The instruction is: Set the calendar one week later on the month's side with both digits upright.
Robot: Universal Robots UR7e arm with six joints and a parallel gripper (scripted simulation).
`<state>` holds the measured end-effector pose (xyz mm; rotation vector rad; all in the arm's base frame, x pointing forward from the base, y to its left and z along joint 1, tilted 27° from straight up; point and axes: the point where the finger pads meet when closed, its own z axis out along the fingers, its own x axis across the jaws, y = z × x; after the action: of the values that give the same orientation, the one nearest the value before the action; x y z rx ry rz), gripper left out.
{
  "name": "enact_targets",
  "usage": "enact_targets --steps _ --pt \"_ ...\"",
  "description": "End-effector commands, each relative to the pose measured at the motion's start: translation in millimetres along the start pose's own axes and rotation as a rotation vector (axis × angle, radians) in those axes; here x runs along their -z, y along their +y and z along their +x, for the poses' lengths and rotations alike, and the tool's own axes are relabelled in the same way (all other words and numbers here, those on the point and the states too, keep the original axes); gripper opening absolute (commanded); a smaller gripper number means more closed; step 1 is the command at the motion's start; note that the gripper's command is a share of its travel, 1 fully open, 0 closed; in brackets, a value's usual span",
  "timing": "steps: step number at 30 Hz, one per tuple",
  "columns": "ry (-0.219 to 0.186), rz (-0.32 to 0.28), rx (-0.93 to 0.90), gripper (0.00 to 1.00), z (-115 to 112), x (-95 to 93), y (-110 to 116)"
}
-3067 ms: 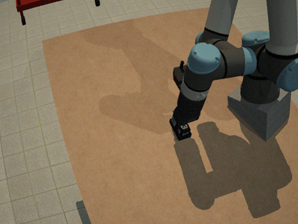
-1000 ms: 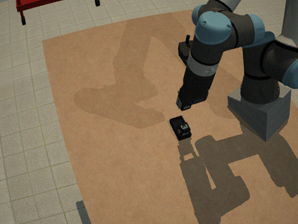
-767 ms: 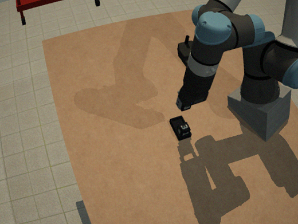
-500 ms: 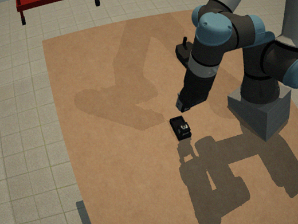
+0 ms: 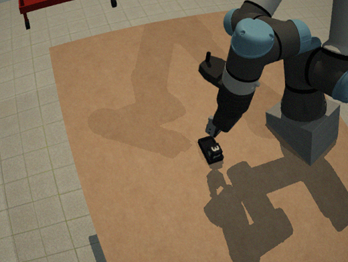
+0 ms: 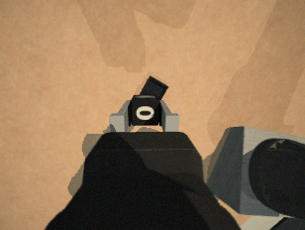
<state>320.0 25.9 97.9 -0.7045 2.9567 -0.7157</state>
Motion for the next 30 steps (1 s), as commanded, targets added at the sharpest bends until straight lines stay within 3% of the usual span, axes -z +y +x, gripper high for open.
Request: enact_targets --steps 1,30 --pt "-0.001 0.000 0.144 0.60 -5.7 -0.2 4.0" --pt "-0.001 0.000 1.041 0.60 -34.1 -3.3 41.2"
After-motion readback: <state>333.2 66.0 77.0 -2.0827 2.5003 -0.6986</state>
